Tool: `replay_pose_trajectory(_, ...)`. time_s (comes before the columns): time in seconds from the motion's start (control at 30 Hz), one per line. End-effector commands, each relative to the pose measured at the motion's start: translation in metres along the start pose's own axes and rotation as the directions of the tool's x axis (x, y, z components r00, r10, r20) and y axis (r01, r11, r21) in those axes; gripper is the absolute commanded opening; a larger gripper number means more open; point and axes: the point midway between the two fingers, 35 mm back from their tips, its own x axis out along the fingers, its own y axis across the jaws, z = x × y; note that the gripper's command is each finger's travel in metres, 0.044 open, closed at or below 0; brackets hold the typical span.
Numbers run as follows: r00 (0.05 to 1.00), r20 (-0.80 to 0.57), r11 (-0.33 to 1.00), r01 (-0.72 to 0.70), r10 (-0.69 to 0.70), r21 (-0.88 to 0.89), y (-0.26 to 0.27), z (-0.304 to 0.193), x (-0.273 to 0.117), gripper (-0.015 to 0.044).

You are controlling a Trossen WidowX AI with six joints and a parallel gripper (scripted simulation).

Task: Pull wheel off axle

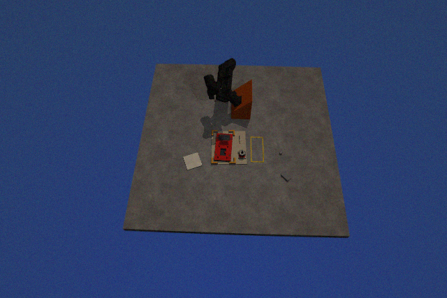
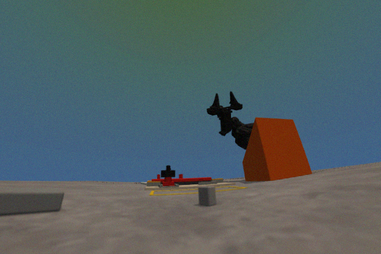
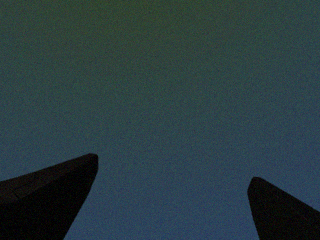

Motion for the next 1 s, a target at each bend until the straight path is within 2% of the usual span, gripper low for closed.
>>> replay_pose_trajectory(0.0, 1.000, 0.003, 1.000, 0.000, 0.000, 0.002, -0.001, 0.001, 0.000, 0.0374)
replay_pose_trajectory(0.1, 0.999, 0.043, 0.999, 0.015, -0.017, 0.046, -0.011, 0.016, 0.003, 0.0300)
replay_pose_trajectory(0.3, 0.981, 0.139, 0.962, 0.094, -0.132, 0.255, -0.050, 0.053, 0.008, 0.0300)
replay_pose_trajectory(0.5, 0.944, 0.153, 0.870, 0.197, -0.293, 0.451, -0.102, 0.072, 0.013, 0.0300)
replay_pose_trajectory(0.73, 0.870, 0.057, 0.693, 0.349, -0.490, 0.631, -0.167, 0.069, 0.019, 0.0300)
replay_pose_trajectory(0.97, 0.753, -0.143, 0.458, 0.527, -0.643, 0.716, -0.228, 0.042, 0.022, 0.0300)
